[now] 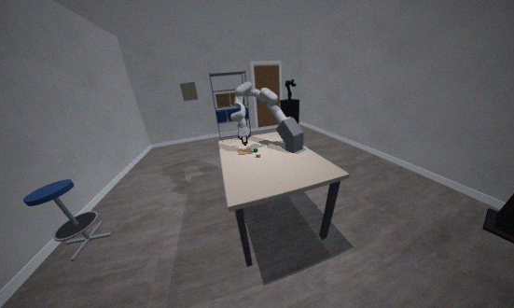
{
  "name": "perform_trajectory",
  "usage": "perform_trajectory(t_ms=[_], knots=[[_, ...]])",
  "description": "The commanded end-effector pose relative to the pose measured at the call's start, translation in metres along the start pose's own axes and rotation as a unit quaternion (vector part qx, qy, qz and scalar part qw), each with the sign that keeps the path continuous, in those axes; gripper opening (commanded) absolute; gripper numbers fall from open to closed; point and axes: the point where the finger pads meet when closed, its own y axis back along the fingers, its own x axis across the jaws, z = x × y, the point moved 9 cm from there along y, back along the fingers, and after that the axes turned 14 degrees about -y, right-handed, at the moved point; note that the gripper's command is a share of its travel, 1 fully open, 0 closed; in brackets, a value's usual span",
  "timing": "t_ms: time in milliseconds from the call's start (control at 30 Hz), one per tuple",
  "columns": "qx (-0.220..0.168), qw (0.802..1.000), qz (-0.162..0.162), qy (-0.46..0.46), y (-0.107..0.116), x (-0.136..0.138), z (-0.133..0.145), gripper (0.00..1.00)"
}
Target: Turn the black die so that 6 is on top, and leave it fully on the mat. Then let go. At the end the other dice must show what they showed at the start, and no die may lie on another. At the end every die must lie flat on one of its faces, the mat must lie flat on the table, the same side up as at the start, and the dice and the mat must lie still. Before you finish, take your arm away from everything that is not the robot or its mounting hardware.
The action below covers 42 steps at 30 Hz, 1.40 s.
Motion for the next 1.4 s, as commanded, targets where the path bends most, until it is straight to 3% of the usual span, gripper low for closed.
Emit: perform_trajectory(t_ms=[0,633,1033,1367], knots=[[-0.031,0.999,0.008,0.001,0.002,-0.006,-0.004,0.27],[-0.048,0.999,0.005,0.001,0.002,-0.009,-0.008,0.27],[-0.059,0.998,0.027,0.002,-0.001,-0.001,-0.015,0.27],[-0.095,0.994,0.052,0.004,-0.004,0.006,-0.023,0.27]])
